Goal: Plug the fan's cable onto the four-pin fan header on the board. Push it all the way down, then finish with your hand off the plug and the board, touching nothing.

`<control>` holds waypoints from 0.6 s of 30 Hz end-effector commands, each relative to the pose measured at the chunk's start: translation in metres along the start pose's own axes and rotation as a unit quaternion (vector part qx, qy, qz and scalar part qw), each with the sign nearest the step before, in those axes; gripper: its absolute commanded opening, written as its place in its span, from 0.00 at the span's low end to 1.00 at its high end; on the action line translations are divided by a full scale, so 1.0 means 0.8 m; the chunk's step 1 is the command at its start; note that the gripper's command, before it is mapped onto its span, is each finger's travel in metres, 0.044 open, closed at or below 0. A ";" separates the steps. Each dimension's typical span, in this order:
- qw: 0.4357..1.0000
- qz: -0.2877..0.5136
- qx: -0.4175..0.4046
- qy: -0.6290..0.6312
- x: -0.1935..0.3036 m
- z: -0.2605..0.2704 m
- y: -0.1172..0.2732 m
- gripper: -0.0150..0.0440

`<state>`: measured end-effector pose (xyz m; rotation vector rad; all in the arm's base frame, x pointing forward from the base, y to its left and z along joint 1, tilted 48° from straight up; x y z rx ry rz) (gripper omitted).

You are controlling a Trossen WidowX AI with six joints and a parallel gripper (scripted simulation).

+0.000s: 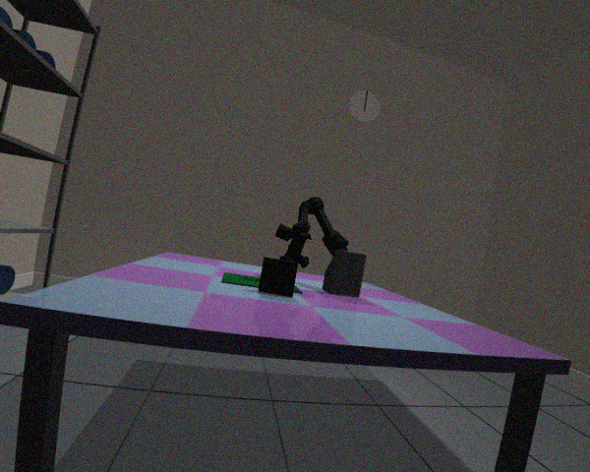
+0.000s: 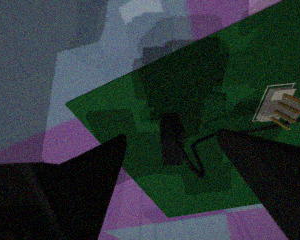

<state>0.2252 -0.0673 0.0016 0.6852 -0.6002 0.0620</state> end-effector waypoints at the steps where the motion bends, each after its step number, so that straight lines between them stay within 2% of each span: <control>1: 1.000 0.000 0.000 -0.001 0.001 0.000 0.000 0.78; 10: 1.000 0.000 0.000 -0.001 0.001 0.000 0.000 0.38; 18: 1.000 0.000 0.000 -0.001 0.001 0.000 0.000 0.29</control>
Point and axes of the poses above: the point midway between the two fingers, 35 mm back from their tips, its own y axis back along the fingers, its own z axis across the jaws, x = y × z, the point moved 4 cm from there along y, back along the fingers, and after that the axes turned 8 degrees about -y, right-handed, at the moved point
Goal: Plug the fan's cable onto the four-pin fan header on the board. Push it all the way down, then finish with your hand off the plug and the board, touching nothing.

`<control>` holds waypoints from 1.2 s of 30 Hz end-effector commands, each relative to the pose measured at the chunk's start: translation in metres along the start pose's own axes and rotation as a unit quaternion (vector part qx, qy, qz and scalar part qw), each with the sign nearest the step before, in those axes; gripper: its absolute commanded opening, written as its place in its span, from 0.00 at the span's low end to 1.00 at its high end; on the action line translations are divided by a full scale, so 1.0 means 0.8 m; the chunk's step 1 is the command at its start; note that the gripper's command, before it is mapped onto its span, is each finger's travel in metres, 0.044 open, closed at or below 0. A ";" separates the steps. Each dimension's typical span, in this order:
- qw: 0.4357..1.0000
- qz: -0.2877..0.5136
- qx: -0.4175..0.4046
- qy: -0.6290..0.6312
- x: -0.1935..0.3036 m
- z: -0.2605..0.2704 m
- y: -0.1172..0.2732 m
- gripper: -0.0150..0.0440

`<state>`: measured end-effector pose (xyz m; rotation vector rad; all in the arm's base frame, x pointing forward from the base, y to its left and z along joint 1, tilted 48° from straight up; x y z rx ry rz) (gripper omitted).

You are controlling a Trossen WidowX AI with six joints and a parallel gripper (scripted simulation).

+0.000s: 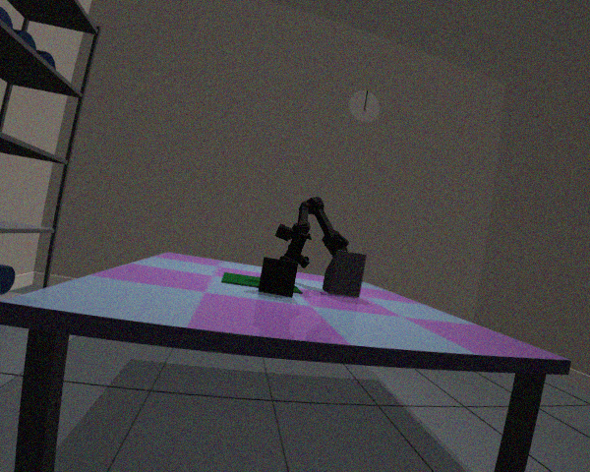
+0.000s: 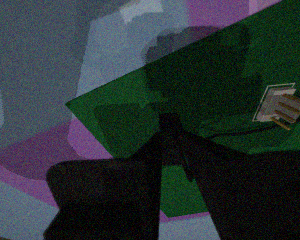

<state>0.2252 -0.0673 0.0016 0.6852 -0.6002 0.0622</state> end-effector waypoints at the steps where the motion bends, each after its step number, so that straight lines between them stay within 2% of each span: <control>1: 1.000 0.000 0.000 -0.001 0.001 0.000 0.001 0.25; 36: 1.000 -0.004 0.004 0.003 0.027 -0.007 0.114 0.25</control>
Point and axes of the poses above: the point midway between the two fingers, 35 mm back from their tips, its own y axis back along the fingers, its own z axis across the jaws, x = y × z, the point moved 4 cm from there along y, back along the fingers, and after that the axes turned 8 degrees about -y, right-handed, at the moved point
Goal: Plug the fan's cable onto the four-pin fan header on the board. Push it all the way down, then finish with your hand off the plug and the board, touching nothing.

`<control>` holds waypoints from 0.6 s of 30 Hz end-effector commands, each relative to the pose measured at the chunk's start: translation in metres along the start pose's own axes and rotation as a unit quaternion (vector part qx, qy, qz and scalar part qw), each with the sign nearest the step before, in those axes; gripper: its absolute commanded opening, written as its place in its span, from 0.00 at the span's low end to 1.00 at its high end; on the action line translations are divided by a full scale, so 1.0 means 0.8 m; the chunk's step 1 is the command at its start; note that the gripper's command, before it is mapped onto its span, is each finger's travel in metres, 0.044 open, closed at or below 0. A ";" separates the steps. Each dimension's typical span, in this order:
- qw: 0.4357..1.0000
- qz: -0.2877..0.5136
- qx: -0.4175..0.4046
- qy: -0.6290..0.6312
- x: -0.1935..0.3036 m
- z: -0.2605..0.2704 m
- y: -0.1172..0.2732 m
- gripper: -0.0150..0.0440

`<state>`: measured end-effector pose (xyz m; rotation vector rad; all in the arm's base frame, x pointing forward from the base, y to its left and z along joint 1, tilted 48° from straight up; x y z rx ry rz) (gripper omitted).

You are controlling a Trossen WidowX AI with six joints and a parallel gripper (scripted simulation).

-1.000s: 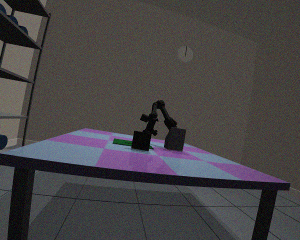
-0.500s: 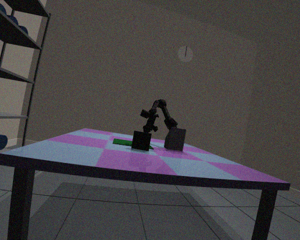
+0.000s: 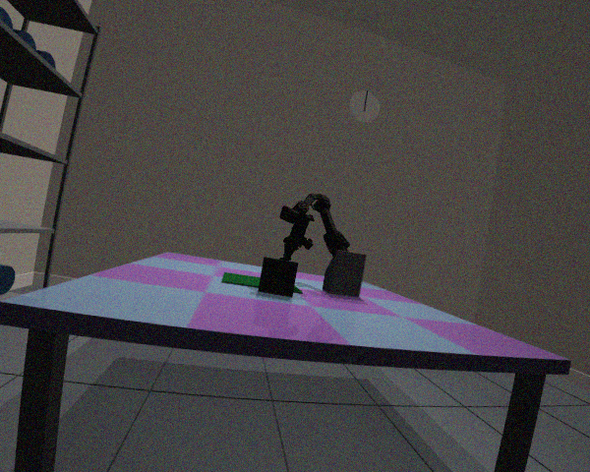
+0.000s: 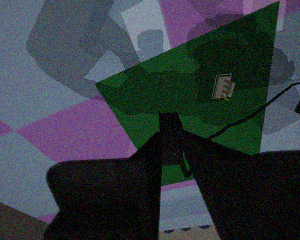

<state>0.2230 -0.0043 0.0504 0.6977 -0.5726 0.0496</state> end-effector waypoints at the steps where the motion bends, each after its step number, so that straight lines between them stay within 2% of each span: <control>1: 1.000 0.008 0.000 -0.007 0.007 0.004 0.020 0.25; 10: 1.000 0.008 -0.002 -0.018 0.009 0.004 0.026 0.25; 18: 0.989 -0.005 -0.005 -0.151 0.024 -0.003 0.026 0.25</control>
Point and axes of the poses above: the point midway between the two fingers, 35 mm back from their tips, its own y axis back along the fingers, its own z axis across the jaws, x = y × z, the point moved 4 cm from there along y, back along the fingers, and after that the axes turned 8 degrees about -y, right-handed, at the moved point
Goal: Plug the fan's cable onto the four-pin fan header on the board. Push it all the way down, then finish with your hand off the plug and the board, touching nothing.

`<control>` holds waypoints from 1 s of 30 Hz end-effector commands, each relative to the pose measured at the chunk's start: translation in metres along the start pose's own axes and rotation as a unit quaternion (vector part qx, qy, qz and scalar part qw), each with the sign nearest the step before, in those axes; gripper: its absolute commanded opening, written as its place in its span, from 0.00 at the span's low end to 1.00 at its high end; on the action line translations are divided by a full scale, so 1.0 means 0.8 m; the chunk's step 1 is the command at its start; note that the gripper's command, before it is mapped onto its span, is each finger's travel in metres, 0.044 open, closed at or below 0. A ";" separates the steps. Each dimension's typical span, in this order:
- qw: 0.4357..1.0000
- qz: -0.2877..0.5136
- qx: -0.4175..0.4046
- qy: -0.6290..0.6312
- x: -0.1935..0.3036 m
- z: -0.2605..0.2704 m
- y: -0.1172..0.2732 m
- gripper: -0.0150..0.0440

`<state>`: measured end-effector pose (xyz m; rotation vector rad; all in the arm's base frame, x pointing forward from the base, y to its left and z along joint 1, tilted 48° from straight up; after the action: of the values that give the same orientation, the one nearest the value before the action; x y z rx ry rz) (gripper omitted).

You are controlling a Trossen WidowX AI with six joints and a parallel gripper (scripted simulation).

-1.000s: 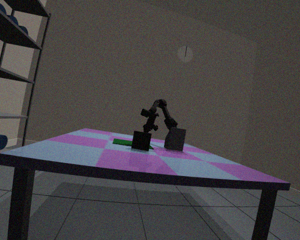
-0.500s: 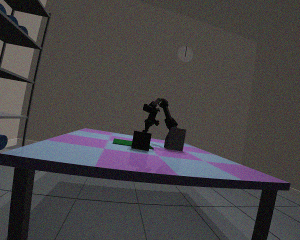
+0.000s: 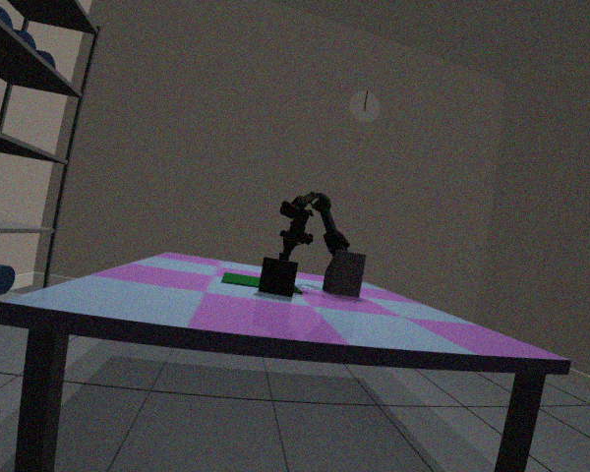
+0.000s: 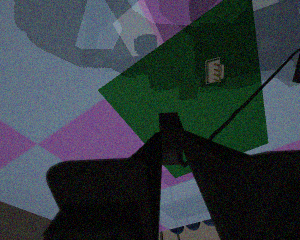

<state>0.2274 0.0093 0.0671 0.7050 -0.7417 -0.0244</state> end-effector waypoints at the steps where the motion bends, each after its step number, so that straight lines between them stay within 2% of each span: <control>1: 0.997 -0.001 -0.003 -0.078 0.012 -0.006 0.002 0.25; 15: 0.950 -0.020 -0.018 -0.312 0.035 -0.024 0.001 0.25; 30: 0.838 -0.031 -0.042 -0.543 0.060 -0.042 -0.004 0.25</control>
<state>0.2728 0.0157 0.0662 0.6248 -1.6390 -0.5281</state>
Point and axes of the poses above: the point midway between the two fingers, 35 mm back from their tips, its own y axis back along the fingers, its own z axis across the jaws, x = y × z, the point moved 4 cm from there along y, back along the fingers, and after that the axes turned 8 degrees about -y, right-handed, at the moved point
